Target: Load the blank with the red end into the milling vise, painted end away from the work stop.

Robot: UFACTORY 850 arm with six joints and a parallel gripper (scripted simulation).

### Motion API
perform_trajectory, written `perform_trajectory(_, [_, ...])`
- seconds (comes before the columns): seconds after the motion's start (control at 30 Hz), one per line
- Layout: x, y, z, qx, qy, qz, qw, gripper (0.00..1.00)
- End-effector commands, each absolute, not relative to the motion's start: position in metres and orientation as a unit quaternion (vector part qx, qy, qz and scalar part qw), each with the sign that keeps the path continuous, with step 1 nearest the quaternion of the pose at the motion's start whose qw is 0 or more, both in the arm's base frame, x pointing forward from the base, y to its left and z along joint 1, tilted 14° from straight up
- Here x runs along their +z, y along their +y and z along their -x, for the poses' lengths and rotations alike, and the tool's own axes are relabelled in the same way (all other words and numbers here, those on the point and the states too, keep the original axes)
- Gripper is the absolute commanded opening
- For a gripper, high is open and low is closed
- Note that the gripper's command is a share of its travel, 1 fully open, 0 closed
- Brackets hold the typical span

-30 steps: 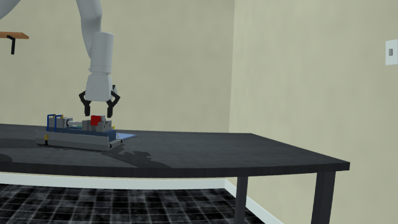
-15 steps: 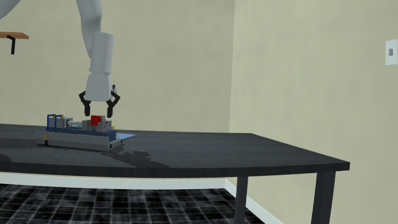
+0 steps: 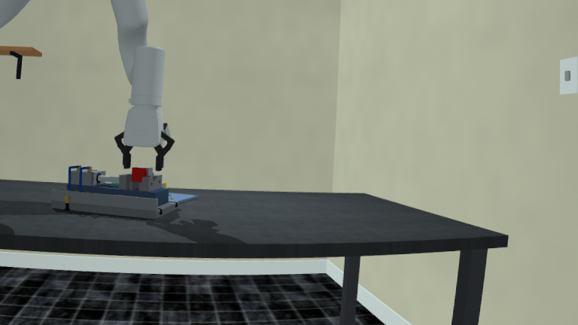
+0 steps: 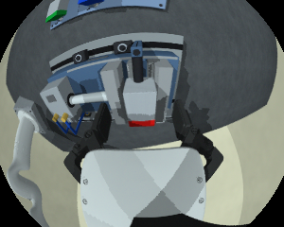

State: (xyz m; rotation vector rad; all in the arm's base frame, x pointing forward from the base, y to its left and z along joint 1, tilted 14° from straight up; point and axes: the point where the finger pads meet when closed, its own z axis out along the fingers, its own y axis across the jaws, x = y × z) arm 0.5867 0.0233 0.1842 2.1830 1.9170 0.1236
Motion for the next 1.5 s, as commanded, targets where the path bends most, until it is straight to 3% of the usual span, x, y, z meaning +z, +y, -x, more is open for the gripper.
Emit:
perform_trajectory(0.0, [0.1852,0.0234,-0.5874,0.043,0.655,-0.746,0.117,1.00])
perform_trajectory(1.47, [0.1895,0.0240,-0.5864,0.043,0.655,-0.746,0.117,1.00])
